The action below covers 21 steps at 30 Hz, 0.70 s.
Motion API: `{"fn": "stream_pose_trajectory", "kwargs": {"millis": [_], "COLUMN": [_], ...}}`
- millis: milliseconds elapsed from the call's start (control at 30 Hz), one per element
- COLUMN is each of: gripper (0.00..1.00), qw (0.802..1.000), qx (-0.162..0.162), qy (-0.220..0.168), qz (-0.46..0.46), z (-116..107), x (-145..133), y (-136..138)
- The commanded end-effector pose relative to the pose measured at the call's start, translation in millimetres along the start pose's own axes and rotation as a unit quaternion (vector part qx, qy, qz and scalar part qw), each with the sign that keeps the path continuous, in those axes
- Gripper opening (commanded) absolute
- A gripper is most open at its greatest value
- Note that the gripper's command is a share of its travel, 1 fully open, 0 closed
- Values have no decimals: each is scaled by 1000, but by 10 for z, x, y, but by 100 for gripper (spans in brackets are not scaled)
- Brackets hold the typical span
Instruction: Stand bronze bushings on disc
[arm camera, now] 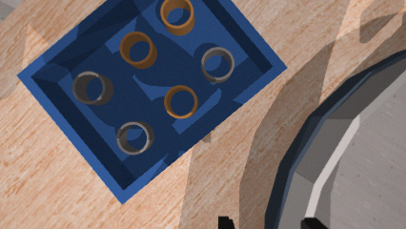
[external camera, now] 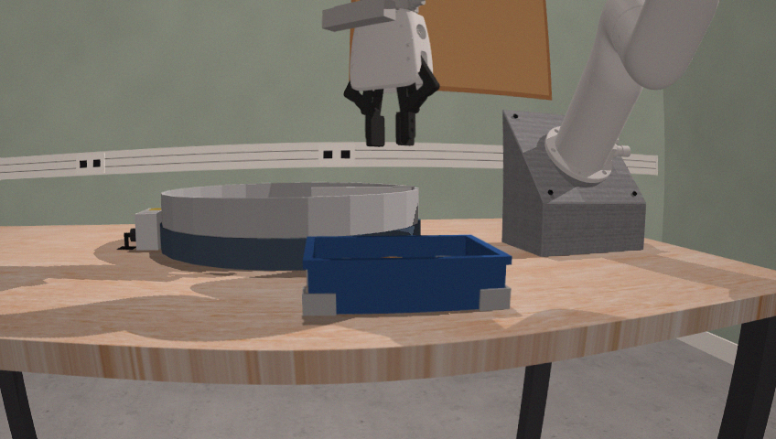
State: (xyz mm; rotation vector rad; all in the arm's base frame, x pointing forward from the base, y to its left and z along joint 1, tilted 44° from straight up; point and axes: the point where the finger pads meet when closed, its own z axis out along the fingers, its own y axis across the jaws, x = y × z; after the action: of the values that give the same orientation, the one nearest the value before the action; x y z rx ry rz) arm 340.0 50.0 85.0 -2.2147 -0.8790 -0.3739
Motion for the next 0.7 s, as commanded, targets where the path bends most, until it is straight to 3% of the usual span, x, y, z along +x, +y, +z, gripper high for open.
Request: {"fn": "stream_pose_trajectory", "kwargs": {"millis": [0, 200, 667], "gripper": [41, 41, 41], "qw": [1000, 1000, 1000], "qx": [-14, -13, -13], "qy": [-4, -4, -4], "qz": [4, 5, 5], "z": [142, 346, 346], "x": [545, 1255, 1271], "y": [-418, -991, -1001]}}
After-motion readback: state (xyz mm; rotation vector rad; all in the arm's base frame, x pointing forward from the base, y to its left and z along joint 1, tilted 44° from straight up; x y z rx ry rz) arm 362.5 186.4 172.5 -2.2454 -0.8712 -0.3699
